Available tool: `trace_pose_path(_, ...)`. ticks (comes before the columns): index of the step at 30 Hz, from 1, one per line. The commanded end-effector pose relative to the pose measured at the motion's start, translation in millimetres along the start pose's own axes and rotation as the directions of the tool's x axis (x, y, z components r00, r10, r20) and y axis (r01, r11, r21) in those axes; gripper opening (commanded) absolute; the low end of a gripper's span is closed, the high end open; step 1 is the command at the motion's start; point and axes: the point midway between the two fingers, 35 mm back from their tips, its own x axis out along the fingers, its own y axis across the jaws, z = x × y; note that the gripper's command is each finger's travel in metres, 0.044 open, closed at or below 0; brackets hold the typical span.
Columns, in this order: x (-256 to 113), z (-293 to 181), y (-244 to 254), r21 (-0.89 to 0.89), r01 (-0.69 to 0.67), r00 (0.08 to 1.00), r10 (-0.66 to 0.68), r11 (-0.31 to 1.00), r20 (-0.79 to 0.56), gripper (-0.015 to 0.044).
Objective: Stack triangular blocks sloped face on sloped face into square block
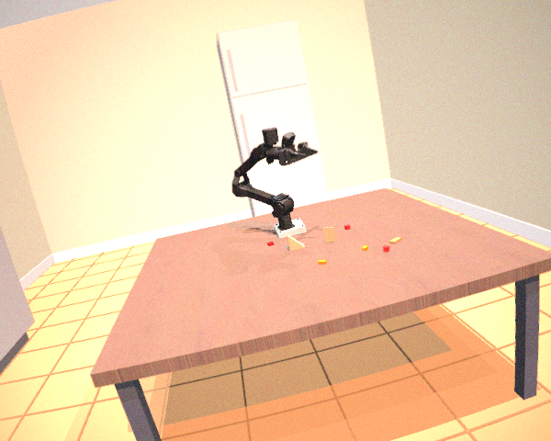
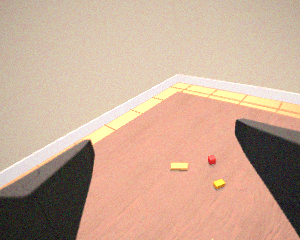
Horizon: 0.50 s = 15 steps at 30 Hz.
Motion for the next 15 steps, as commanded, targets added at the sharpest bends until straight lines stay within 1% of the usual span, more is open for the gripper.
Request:
trace_pose_path(1,0.7,-0.3,-0.1,-0.006,0.0,1.0,0.0,1.0,-0.004,0.0426)
trace_pose_path(2,2.8,-1.3,-0.5,-0.024,0.0,1.0,0.0,1.0,-0.015,0.044)
trace_pose_path(4,11.1,-5.6,-2.1,-0.096,-0.006,0.998,0.0,0.995,-0.06,0.044)
trace_pose_path(8,36.3,-20.9,-10.2,-0.317,-0.073,0.972,-0.004,0.946,-0.235,0.044)
trace_pose_path(12,58.6,-38.9,-21.6,-0.483,-0.224,0.904,-0.005,0.846,-0.428,0.044)
trace_pose_path(15,73.3,-54.0,-30.9,-0.549,-0.374,0.829,0.005,0.747,-0.559,0.044)
